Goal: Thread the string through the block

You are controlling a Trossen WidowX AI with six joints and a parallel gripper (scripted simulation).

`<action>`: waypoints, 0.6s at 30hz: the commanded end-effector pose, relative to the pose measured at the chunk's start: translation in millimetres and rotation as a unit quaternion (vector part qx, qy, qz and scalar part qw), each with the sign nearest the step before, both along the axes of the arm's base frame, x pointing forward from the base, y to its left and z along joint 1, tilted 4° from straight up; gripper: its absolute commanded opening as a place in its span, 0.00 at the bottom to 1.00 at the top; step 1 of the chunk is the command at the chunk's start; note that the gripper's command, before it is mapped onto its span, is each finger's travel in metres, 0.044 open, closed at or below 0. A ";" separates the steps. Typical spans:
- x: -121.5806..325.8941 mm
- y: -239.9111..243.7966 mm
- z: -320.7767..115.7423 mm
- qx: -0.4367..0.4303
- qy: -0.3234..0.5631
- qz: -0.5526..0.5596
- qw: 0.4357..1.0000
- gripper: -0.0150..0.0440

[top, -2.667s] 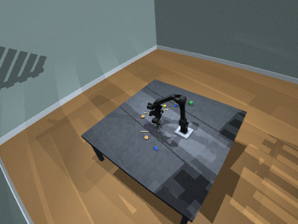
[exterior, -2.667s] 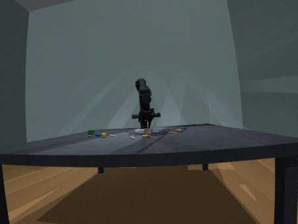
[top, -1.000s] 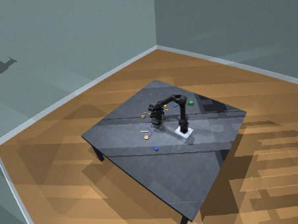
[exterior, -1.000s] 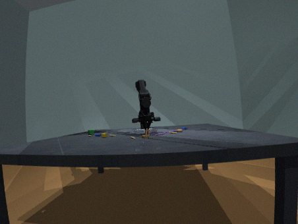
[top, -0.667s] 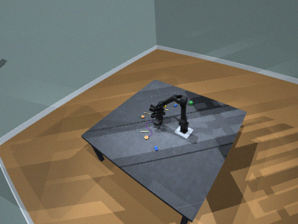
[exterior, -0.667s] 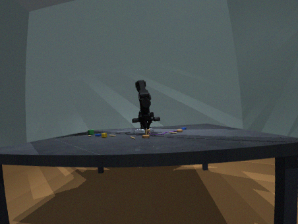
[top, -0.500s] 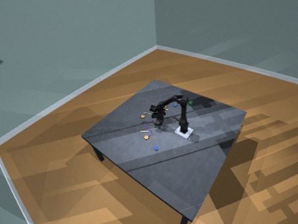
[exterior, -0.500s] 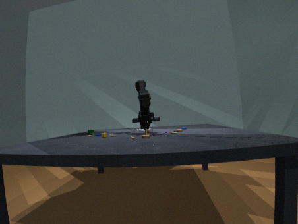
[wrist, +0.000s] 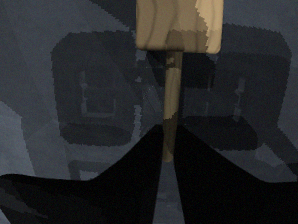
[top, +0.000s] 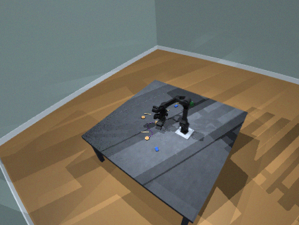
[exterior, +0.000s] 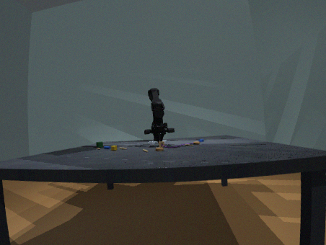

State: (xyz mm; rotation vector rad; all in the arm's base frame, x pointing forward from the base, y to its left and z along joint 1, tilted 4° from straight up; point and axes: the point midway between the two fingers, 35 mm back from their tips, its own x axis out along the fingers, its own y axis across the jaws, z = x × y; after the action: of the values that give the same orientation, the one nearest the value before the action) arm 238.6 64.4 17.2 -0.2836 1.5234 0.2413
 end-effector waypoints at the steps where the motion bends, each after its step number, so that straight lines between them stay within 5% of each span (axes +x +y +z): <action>1: -5.8 -2.0 0.0 0.000 0.000 0.004 1.000 0.25; 18: -22.3 -7.8 0.3 -0.001 0.001 0.003 1.000 0.25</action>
State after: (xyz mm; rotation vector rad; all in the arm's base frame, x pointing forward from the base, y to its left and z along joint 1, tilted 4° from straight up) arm 221.1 58.3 17.8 -0.2834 1.5220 0.2412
